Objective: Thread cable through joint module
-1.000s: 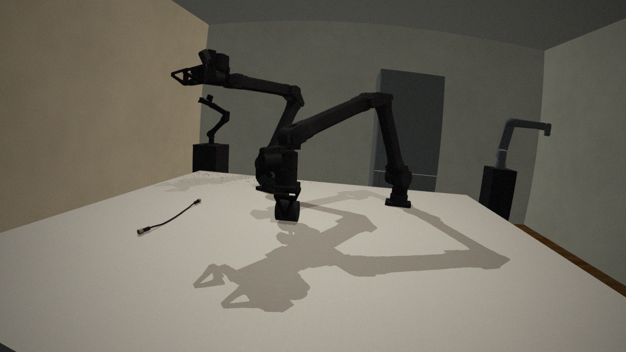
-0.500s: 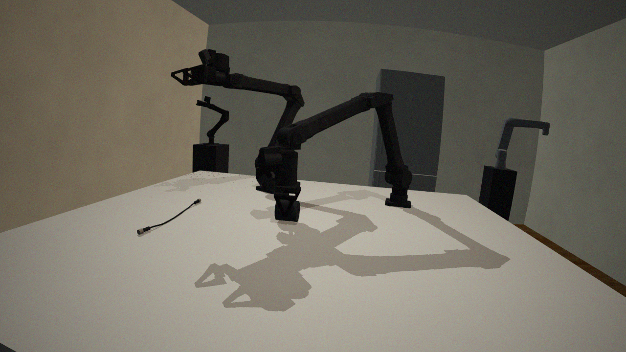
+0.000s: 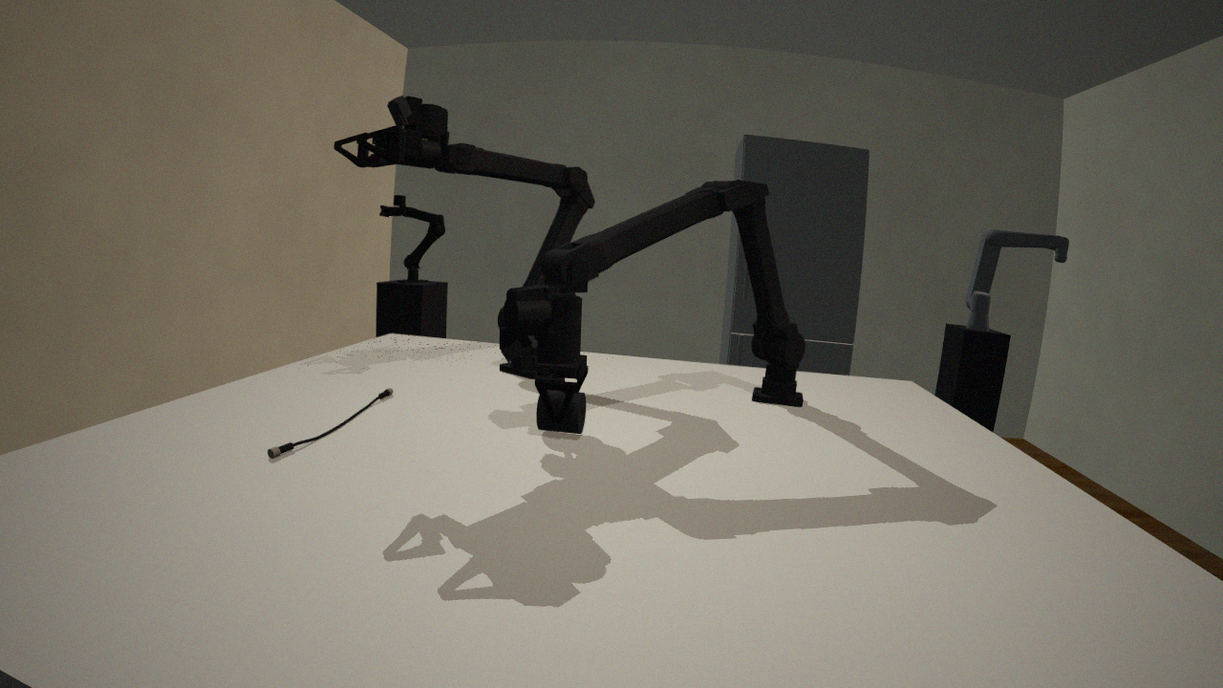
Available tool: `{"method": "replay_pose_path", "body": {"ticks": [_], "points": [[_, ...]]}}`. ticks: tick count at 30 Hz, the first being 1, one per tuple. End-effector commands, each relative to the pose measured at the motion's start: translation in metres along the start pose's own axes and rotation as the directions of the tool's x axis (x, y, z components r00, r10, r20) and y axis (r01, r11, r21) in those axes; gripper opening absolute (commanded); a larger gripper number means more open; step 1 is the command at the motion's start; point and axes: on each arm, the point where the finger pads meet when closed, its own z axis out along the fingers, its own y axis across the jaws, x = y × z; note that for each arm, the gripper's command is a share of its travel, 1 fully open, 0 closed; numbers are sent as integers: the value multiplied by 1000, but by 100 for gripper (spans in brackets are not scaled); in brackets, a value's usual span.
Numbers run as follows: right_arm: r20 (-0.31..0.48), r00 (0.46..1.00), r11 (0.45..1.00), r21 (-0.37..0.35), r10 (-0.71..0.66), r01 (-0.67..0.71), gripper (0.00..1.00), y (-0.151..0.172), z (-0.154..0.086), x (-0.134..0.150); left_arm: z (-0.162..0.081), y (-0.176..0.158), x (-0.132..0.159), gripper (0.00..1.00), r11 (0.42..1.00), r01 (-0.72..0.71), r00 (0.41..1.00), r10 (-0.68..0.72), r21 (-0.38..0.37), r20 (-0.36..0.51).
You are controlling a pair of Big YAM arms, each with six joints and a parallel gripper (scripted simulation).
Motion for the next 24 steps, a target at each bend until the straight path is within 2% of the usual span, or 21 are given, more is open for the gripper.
{"method": "replay_pose_path", "body": {"ticks": [1,6,7,24], "points": [[30,1000,1000,-2,-6,6,96,2,-2,-14,-77,19,-27,70,995,9,993,3,-102,116],[30,1000,1000,-2,-6,6,96,2,-2,-14,-77,20,-26,70,995,10,993,2,-102,115],[30,1000,1000,-2,-6,6,96,2,-2,-14,-68,14,-24,70,997,6,996,1,-79,91],[30,1000,1000,-2,-6,6,96,2,-2,-14,-65,26,-38,70,993,9,991,8,-120,137]]}}
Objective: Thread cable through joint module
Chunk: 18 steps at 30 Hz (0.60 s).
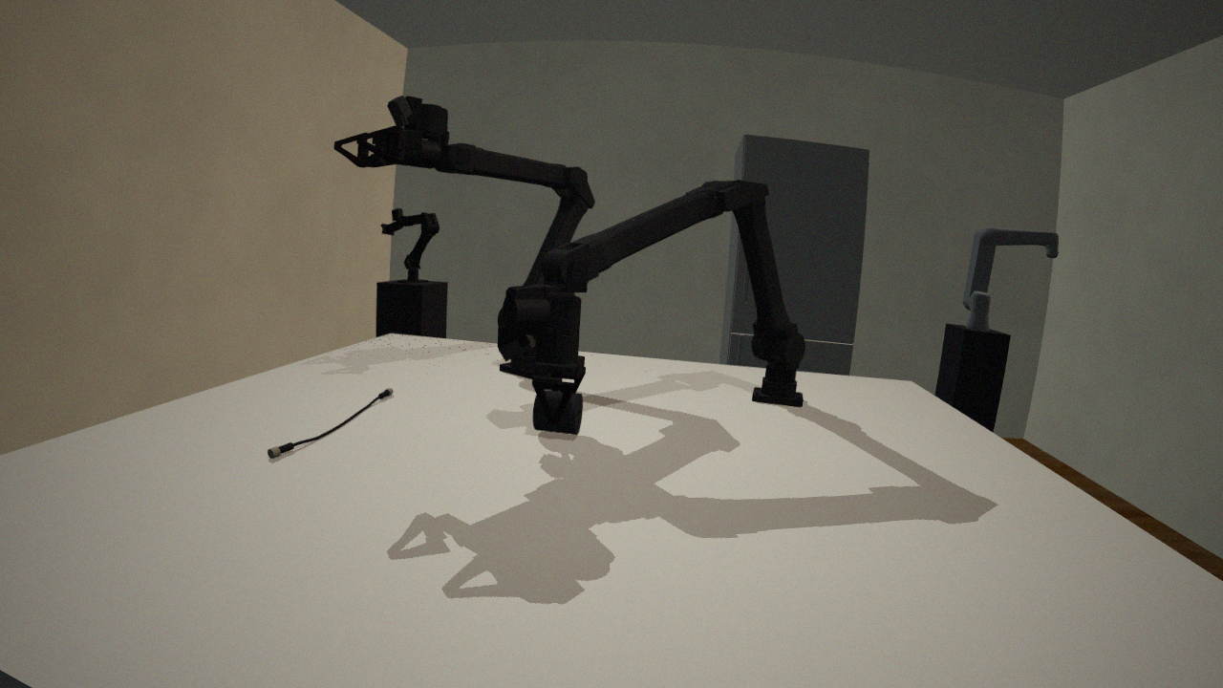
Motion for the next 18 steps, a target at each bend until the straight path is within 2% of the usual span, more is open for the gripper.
{"method": "replay_pose_path", "body": {"ticks": [1,18], "points": [[30,1000,1000,-2,-6,6,96,2,-2,-14,-63,22,-34,70,995,6,993,6,-100,115],[30,1000,1000,-2,-6,6,96,2,-2,-14,-60,22,-34,70,995,2,994,9,-97,111]]}}
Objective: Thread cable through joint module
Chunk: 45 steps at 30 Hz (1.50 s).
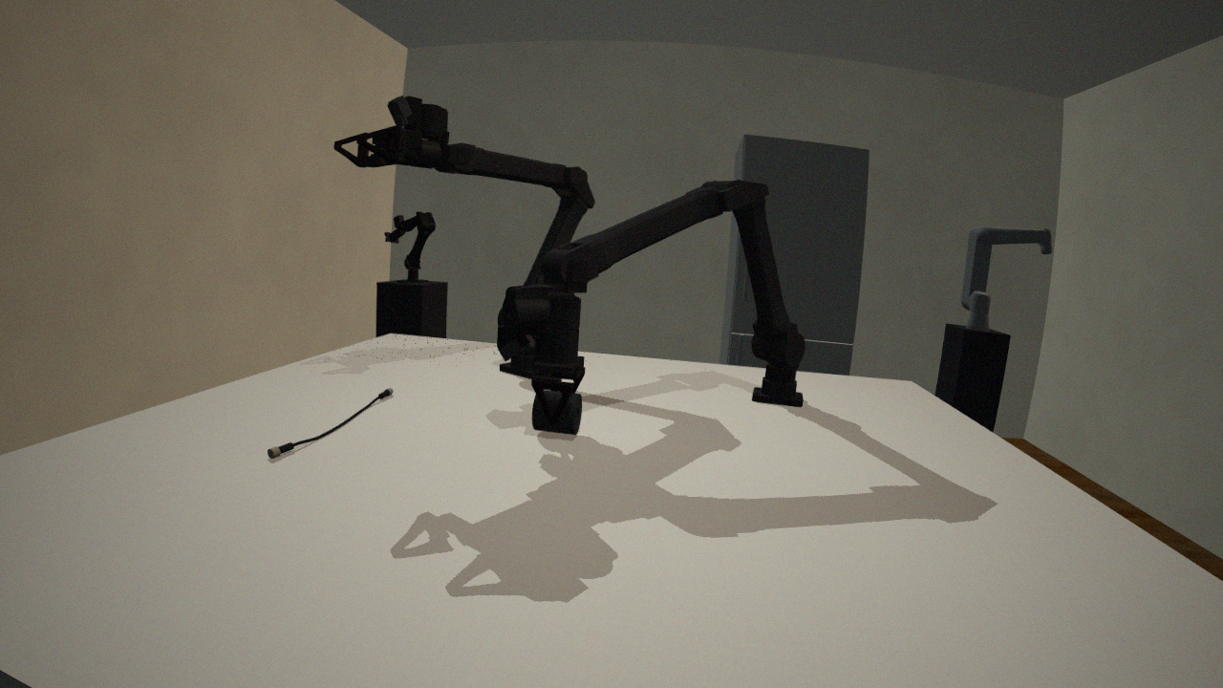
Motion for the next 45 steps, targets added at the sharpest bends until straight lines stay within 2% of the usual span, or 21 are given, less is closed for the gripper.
{"method": "replay_pose_path", "body": {"ticks": [1,10,19,21,22,27,38,39,43,45], "points": [[30,1000,1000,-2,-6,6,96,2,-2,-14,-60,21,-33,70,996,2,994,8,-94,107],[30,1000,1000,-2,-6,6,96,2,-2,-14,-57,21,-33,70,996,0,995,9,-92,104],[30,1000,1000,-2,-6,6,96,2,-2,-14,-37,22,-33,70,997,-3,996,9,-74,84],[30,1000,1000,-2,-6,6,96,2,-2,-14,-44,20,-32,70,997,-3,996,9,-75,86],[30,1000,1000,-2,-6,6,96,2,-2,-14,-37,19,-30,70,998,-5,997,9,-63,72],[30,1000,1000,-2,-6,6,96,2,-2,-14,-46,21,-32,70,997,-5,996,12,-77,87],[30,1000,1000,-2,-6,6,96,2,-2,-14,-40,22,-34,70,997,-8,996,15,-78,88],[30,1000,1000,-2,-6,6,96,2,-2,-14,-39,23,-34,96,997,-9,996,16,-78,88],[30,1000,1000,-2,-6,6,96,2,-2,-14,-24,17,-28,96,999,-12,998,15,-48,56],[30,1000,1000,-2,-6,6,96,2,-2,-14,-3,4,-14,96,1000,-14,1000,14,-7,12]]}}
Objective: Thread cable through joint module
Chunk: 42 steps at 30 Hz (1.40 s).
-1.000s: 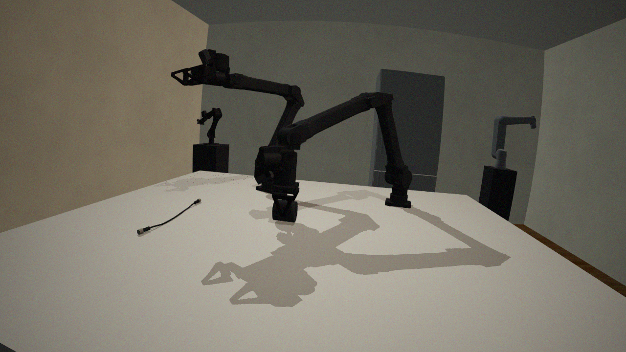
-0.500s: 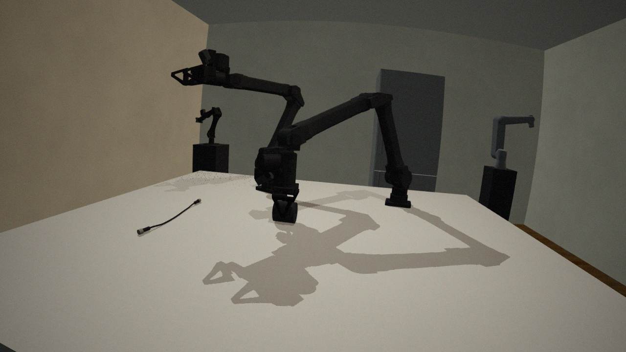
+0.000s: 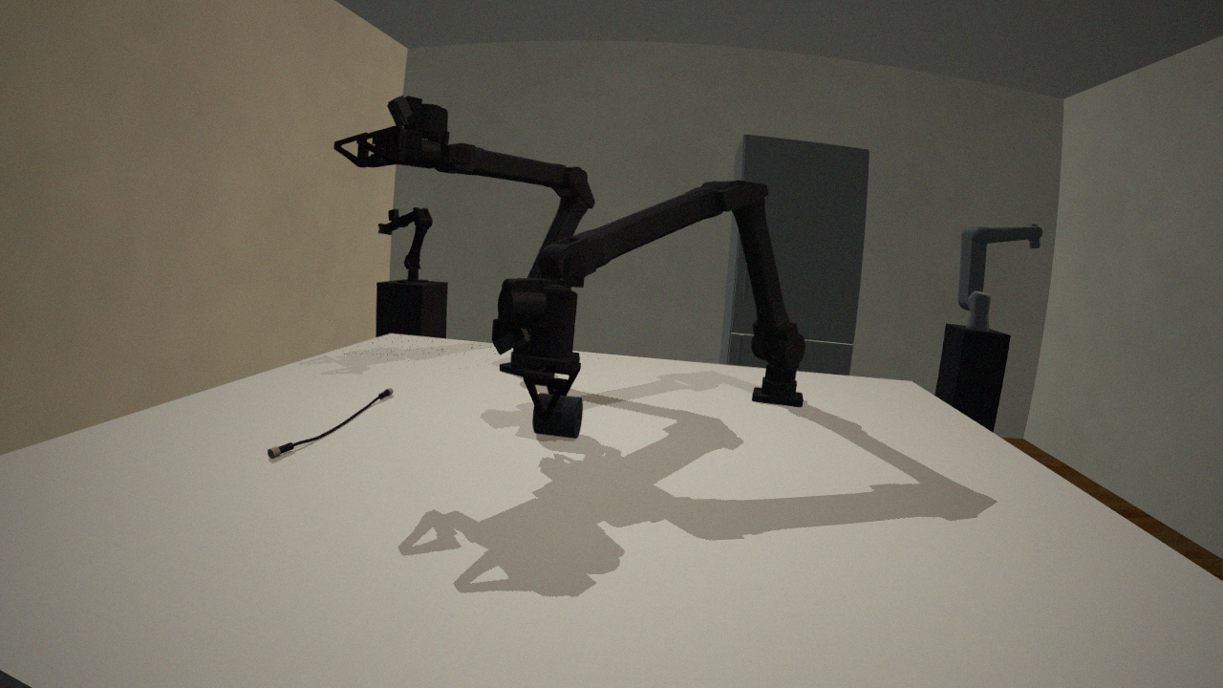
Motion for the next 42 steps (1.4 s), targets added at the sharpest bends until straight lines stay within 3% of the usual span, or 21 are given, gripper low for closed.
{"method": "replay_pose_path", "body": {"ticks": [1,3,4,5,42], "points": [[30,1000,1000,-2,-6,6,96,2,-2,-14,15,-10,2,96,999,-14,999,15,32,-31],[30,1000,1000,-2,-6,6,96,2,-2,-14,15,-10,2,96,999,-14,999,15,32,-31],[30,1000,1000,-2,-6,6,96,2,-2,-14,0,1,-6,96,1000,-7,1000,7,-4,8],[30,1000,1000,-2,-6,6,96,2,-2,-14,11,-2,-7,96,1000,-15,1000,15,3,1],[30,1000,1000,-2,-6,6,96,2,-2,-14,11,-5,-4,96,1000,-19,1000,19,17,-13]]}}
